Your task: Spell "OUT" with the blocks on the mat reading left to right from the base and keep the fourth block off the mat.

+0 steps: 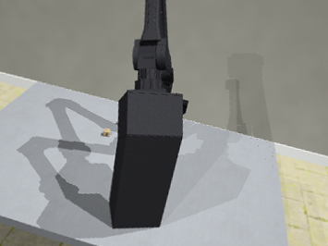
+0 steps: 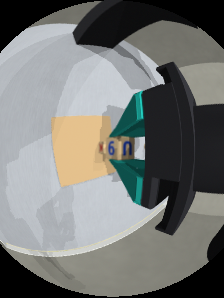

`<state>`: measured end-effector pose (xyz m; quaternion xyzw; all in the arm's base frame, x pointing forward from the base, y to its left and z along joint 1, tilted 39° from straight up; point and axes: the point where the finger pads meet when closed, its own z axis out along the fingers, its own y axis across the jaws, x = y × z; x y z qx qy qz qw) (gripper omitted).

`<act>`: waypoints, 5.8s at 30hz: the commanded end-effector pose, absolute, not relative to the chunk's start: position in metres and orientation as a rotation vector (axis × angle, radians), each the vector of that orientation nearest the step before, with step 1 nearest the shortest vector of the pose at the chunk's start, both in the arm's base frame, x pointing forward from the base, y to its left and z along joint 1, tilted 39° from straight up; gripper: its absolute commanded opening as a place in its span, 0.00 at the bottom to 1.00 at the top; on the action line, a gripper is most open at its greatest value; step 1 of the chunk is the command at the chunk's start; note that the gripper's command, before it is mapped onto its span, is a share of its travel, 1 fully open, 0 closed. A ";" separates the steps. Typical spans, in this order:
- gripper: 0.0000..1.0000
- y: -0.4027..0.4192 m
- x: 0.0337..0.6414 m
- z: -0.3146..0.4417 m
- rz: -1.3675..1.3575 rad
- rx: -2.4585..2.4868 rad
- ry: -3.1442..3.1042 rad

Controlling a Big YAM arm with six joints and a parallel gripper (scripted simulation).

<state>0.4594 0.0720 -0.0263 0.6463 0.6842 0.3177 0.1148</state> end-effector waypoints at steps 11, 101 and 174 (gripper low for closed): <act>0.20 0.092 0.488 -0.065 0.936 1.894 2.004; 0.20 0.099 0.514 -0.092 0.936 1.879 2.005; 0.20 0.101 0.516 -0.101 0.933 1.879 2.010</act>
